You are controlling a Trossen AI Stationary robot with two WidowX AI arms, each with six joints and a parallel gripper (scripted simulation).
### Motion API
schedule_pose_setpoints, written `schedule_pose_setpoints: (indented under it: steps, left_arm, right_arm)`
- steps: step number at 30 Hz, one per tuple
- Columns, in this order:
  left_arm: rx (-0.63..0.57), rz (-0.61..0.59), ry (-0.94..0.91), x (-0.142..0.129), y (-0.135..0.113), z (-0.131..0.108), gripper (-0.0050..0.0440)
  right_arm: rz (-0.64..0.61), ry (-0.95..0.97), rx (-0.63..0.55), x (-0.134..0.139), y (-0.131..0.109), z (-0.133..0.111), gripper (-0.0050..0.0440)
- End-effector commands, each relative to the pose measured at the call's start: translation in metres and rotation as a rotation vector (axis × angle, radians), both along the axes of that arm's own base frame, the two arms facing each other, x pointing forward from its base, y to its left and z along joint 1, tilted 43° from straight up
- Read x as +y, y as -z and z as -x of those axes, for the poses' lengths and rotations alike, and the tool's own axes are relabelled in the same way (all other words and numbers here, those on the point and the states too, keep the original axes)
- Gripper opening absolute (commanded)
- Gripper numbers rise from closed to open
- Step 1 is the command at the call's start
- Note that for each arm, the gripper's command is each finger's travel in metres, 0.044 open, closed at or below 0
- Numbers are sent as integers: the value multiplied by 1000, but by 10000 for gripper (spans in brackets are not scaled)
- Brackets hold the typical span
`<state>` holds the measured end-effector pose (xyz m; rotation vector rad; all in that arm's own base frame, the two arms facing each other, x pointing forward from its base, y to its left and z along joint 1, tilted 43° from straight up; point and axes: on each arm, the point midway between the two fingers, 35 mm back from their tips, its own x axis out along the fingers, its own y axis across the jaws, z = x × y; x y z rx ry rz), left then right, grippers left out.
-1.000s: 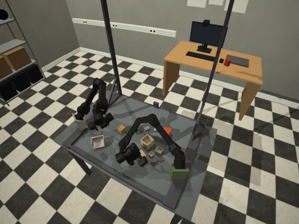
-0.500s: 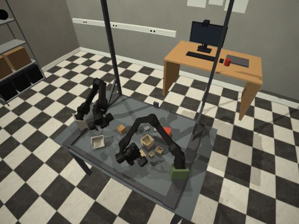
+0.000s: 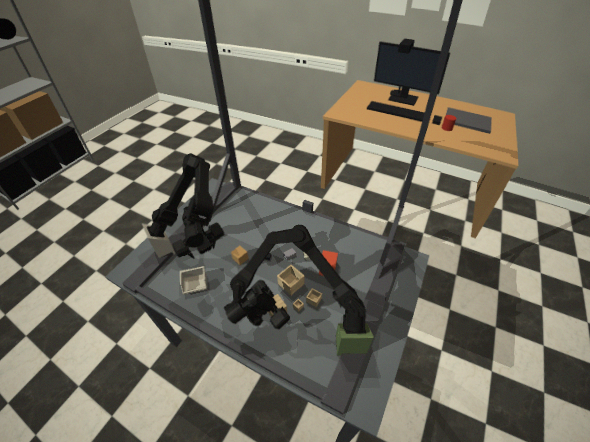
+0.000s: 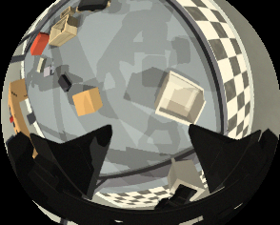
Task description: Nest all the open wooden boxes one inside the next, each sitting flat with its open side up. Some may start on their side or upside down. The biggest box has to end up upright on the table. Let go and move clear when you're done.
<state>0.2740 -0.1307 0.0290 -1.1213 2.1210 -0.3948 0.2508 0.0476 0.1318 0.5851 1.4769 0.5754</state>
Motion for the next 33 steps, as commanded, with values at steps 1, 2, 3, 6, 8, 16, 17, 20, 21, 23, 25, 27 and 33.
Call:
schedule_pose_setpoints:
  steps: [1,2,3,6,8,16,17,20,21,23,25,27,33]
  left_arm:
    - [-10,-4,-8,14,7,-11,-3]
    - [-10,-5,-8,17,10,-14,-3]
    - [-11,-5,-8,20,13,-16,-3]
    - [-11,-5,-8,31,23,-23,-5]
    - [-11,-5,-8,38,29,-26,-13]
    - [-10,-2,-7,52,41,-33,-50]
    - [-10,-2,-6,52,42,-33,-50]
    - [-1,0,-8,45,46,-32,-50]
    - [-1,1,-10,42,49,-32,-50]
    - [0,1,-10,37,55,-32,-50]
    - [2,1,-9,35,57,-31,-50]
    - [-24,-11,-17,37,50,-32,-50]
    - [-75,-68,-66,42,44,-30,-50]
  right_arm:
    - [0,1,-15,-1,-3,-1,400]
    - [0,1,-15,-1,-3,-1,400]
    - [0,1,-15,-1,-3,-1,400]
    - [0,1,-15,-1,-3,-1,400]
    - [0,1,-15,-1,-3,-1,400]
    - [0,1,-15,-1,-3,-1,400]
    - [0,1,-15,-1,-3,-1,400]
    - [0,1,-15,-1,-3,-1,400]
    - [0,1,-15,-1,-3,-1,400]
    - [0,1,-15,-1,-3,-1,400]
    - [0,1,-15,-1,-3,-1,400]
    - [0,1,-15,-1,-3,-1,400]
    - [0,1,-15,-1,-3,-1,400]
